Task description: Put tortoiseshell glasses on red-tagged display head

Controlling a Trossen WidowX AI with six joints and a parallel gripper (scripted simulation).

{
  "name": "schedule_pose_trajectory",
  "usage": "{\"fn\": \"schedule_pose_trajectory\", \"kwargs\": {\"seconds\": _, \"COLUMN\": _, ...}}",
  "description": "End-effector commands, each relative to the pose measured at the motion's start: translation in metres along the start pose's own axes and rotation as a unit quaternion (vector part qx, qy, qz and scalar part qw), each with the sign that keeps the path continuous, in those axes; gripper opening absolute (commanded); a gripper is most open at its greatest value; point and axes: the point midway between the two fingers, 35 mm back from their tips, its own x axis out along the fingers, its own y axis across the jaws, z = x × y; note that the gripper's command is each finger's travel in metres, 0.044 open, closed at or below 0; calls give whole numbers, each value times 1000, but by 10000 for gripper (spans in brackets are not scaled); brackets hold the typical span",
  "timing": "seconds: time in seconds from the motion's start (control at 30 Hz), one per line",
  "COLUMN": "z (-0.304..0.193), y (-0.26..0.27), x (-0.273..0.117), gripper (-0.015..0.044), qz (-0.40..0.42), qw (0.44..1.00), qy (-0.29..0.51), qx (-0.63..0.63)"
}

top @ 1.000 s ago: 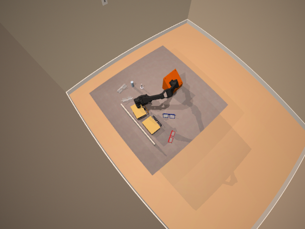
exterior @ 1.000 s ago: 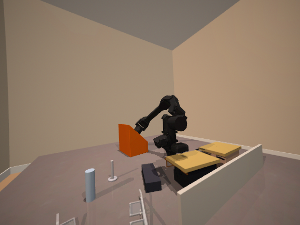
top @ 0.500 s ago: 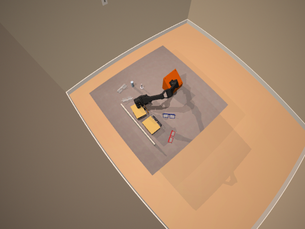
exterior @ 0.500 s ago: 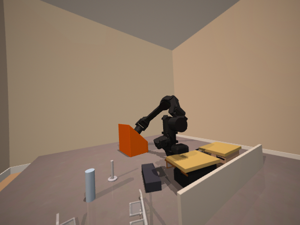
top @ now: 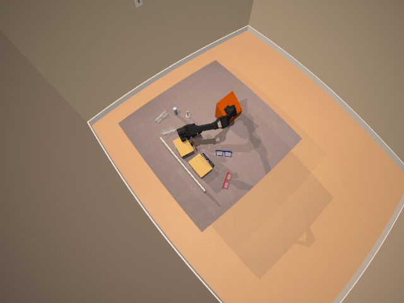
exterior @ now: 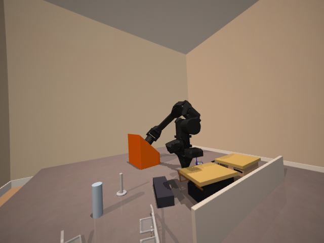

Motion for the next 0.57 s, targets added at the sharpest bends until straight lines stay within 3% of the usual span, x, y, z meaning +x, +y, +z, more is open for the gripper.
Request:
{"fn": "schedule_pose_trajectory", "kwargs": {"seconds": 0.0, "z": -1, "y": 1, "x": -5, "gripper": 107, "qz": 1, "qw": 1000, "qy": -3, "qx": -5}}
{"fn": "schedule_pose_trajectory", "kwargs": {"seconds": 0.53, "z": 0, "y": -54, "x": -22, "gripper": 107, "qz": 0, "qw": 1000, "qy": -3, "qx": -4}}
